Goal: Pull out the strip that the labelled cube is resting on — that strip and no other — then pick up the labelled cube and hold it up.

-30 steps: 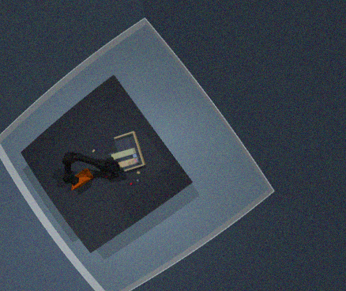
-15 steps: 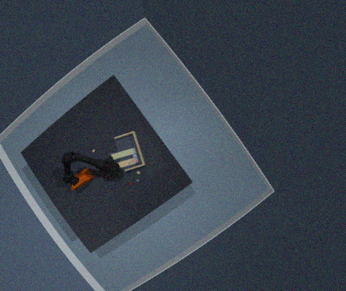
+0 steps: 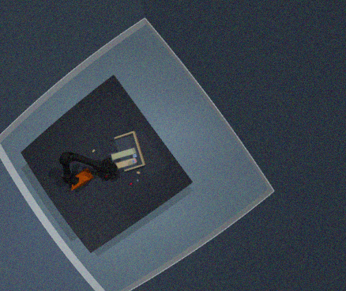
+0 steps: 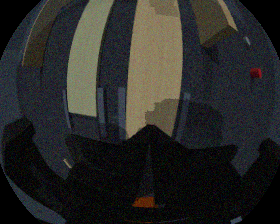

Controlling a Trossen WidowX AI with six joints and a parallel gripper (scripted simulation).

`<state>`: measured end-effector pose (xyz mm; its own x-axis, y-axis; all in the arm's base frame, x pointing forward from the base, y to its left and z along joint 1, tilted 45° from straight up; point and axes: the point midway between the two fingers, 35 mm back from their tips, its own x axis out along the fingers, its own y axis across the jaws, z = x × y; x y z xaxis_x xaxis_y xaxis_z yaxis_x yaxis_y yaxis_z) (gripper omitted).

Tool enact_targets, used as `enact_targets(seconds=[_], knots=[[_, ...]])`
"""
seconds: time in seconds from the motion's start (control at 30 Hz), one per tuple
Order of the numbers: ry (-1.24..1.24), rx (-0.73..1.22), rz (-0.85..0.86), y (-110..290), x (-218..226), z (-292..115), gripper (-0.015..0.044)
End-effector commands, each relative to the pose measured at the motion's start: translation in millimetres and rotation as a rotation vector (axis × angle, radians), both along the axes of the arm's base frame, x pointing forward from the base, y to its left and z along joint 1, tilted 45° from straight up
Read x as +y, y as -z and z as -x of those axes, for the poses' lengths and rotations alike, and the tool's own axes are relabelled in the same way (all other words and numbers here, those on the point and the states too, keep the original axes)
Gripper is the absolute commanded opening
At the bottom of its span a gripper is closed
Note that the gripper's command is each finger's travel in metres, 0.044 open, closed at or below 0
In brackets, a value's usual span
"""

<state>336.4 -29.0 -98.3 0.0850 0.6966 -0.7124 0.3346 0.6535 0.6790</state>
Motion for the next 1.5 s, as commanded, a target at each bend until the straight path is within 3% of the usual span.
enact_targets(seconds=[0.0,1.47], knots=[[-0.009,0.018,-0.009,2,7,12,0.0],[-0.009,0.022,-0.011,-8,25,74,0.0]])
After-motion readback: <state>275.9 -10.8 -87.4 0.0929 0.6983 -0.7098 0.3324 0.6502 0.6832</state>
